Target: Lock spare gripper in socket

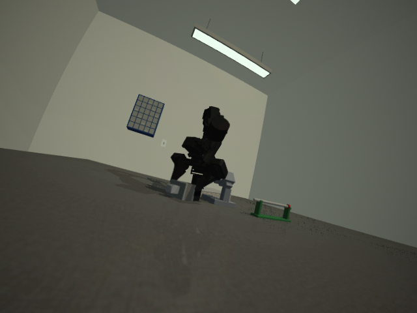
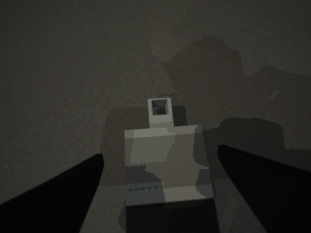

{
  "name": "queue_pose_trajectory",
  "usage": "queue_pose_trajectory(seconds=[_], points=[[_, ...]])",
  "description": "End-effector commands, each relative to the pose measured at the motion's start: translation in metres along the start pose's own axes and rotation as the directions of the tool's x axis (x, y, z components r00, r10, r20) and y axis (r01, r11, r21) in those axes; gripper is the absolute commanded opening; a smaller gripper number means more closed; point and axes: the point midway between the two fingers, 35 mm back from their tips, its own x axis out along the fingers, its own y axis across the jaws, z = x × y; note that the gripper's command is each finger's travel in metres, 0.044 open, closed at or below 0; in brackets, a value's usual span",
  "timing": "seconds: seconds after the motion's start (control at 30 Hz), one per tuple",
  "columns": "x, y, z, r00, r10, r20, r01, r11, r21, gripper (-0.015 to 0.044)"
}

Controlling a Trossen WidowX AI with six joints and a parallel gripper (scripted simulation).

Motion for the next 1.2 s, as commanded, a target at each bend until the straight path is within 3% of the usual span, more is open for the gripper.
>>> queue_pose_trajectory(seconds=[0.0, 0.57, 0.77, 1.03, 1.17], points=[[0.007, -0.001, -0.007, 1.0, -0.001, -0.013, 0.001, 1.0, -0.01, 0.044], [0.021, -0.003, -0.017, 1.0, -0.002, -0.013, 0.001, 1.0, -0.01, 0.044], [0.021, -0.003, -0.017, 1.0, -0.002, -0.013, 0.001, 1.0, -0.01, 0.0282], [0.021, -0.003, -0.017, 1.0, -0.002, -0.013, 0.001, 1.0, -0.01, 0.0229], [0.018, -0.002, -0.014, 1.0, -0.002, -0.013, 0.001, 1.0, -0.01, 0.0124]])
